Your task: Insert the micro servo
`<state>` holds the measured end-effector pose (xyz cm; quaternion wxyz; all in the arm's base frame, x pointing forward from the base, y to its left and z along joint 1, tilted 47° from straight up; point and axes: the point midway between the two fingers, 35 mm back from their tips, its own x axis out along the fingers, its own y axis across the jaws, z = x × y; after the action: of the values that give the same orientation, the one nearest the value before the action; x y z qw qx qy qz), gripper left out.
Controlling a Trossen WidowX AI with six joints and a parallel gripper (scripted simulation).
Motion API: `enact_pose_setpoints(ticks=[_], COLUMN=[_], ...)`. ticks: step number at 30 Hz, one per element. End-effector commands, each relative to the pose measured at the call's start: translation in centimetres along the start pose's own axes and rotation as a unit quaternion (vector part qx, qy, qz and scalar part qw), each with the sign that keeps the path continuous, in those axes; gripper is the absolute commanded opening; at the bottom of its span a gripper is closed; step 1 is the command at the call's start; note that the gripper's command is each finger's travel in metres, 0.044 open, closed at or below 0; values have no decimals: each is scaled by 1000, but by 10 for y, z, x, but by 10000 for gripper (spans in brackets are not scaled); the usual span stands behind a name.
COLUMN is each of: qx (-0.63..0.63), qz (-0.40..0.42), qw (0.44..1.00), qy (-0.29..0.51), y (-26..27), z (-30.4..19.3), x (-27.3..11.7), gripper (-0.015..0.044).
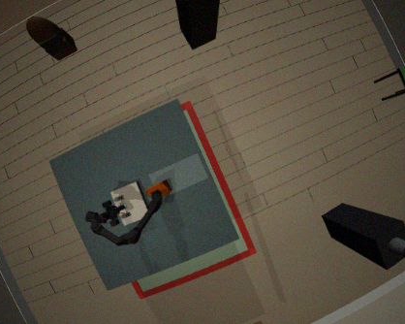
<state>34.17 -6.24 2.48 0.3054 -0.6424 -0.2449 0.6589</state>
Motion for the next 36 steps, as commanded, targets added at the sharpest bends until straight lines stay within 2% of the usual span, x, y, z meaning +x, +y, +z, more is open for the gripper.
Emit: enact_pose_setpoints(ticks=[1,36], qx=[1,1], qz=[-1,-2], qw=[1000,1000], qy=[2,2], y=[0,-1], z=[-3,-3], x=[5,28], gripper=[0,0])
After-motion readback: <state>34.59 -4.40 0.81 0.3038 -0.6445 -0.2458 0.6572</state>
